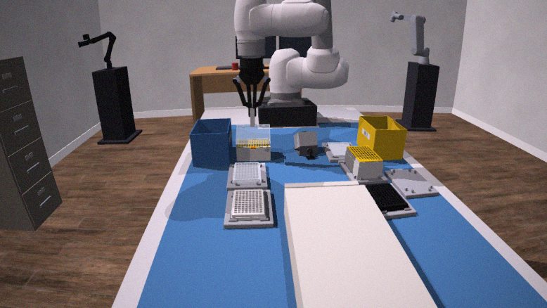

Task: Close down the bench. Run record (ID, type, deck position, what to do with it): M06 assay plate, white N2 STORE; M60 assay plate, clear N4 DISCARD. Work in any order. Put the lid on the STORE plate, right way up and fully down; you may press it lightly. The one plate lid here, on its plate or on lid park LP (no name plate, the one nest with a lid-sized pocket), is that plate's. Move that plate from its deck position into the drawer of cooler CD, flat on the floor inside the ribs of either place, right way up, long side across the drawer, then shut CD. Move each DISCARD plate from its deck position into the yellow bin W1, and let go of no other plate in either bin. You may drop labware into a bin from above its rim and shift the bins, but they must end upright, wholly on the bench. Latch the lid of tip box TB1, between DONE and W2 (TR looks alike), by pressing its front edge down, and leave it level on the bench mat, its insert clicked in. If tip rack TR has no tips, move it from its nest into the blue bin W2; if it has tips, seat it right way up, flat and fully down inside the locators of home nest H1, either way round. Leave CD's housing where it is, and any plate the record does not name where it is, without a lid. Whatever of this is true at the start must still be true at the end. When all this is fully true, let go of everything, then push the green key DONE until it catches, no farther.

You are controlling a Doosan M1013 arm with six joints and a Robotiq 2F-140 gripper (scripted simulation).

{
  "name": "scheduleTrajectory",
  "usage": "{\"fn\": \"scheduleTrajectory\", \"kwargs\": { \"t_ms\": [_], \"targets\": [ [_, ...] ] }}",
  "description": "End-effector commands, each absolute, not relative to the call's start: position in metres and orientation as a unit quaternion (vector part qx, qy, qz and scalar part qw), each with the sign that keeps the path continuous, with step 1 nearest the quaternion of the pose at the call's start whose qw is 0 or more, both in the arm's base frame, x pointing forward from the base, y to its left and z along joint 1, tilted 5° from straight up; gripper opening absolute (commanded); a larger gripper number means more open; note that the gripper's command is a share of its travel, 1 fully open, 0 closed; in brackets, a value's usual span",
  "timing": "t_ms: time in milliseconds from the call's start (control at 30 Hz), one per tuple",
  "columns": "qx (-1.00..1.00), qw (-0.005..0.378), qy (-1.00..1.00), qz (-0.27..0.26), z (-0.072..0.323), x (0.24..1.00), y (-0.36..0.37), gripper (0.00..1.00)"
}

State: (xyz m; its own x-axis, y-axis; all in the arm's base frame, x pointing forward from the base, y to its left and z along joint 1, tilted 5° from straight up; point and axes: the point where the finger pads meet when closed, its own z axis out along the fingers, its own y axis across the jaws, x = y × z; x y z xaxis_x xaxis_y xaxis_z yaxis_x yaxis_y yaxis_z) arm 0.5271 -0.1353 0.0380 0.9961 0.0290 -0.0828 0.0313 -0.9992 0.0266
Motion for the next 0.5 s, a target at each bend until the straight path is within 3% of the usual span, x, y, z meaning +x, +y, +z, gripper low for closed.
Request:
{"fn": "scheduleTrajectory", "kwargs": {
  "t_ms": [0, 467],
  "targets": [
    [0.999, 0.014, 0.015, -0.041, 0.0386, 0.5251, -0.1353, 0.00],
    [0.999, 0.014, 0.015, -0.041, 0.0403, 0.5174, -0.1355, 0.00]
  ]
}}
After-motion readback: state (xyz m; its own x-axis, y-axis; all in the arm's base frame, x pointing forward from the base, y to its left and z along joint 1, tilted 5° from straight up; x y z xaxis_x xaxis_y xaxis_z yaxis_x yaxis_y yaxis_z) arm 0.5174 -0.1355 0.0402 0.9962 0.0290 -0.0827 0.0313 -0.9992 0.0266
